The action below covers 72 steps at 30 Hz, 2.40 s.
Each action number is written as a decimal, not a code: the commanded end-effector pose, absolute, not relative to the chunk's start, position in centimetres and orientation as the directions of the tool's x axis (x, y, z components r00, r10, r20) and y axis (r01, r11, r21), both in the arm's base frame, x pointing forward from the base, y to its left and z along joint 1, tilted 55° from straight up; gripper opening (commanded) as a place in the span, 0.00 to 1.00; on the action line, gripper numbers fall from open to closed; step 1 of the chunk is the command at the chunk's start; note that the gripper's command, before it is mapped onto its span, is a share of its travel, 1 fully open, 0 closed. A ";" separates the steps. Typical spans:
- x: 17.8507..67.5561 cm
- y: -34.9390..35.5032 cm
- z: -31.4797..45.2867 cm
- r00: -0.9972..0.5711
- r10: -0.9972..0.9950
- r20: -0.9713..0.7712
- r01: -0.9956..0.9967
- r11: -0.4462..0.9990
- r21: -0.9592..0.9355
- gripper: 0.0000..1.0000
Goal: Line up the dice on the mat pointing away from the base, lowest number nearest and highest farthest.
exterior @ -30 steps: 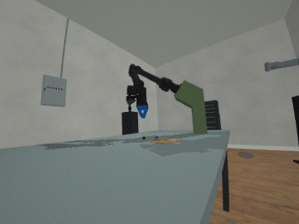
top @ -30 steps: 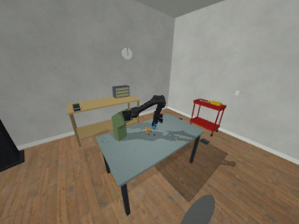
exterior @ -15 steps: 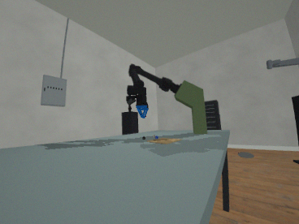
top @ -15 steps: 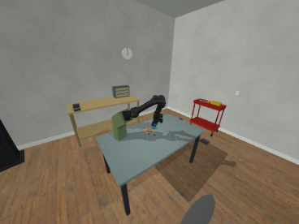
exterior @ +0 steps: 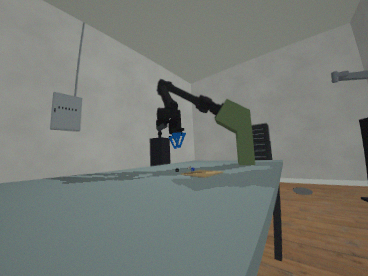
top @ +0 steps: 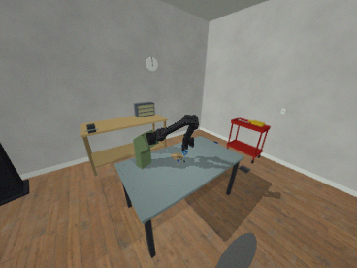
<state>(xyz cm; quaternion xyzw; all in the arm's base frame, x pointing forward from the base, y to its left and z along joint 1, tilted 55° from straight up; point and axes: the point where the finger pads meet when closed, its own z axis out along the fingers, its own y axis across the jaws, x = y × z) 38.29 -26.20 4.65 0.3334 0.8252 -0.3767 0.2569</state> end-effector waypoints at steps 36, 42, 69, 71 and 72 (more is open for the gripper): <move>39.3 -30.8 3.2 -0.916 -0.348 0.199 -0.356 0.480 -0.802 1.00; 39.2 -30.8 3.1 -0.915 -0.348 0.204 -0.361 0.482 -0.799 0.30; 39.2 -30.8 3.1 -0.916 -0.346 0.200 -0.357 0.483 -0.799 0.30; 39.2 -30.8 3.1 -0.916 -0.346 0.200 -0.357 0.483 -0.799 0.30; 39.2 -30.8 3.1 -0.916 -0.346 0.200 -0.357 0.483 -0.799 0.30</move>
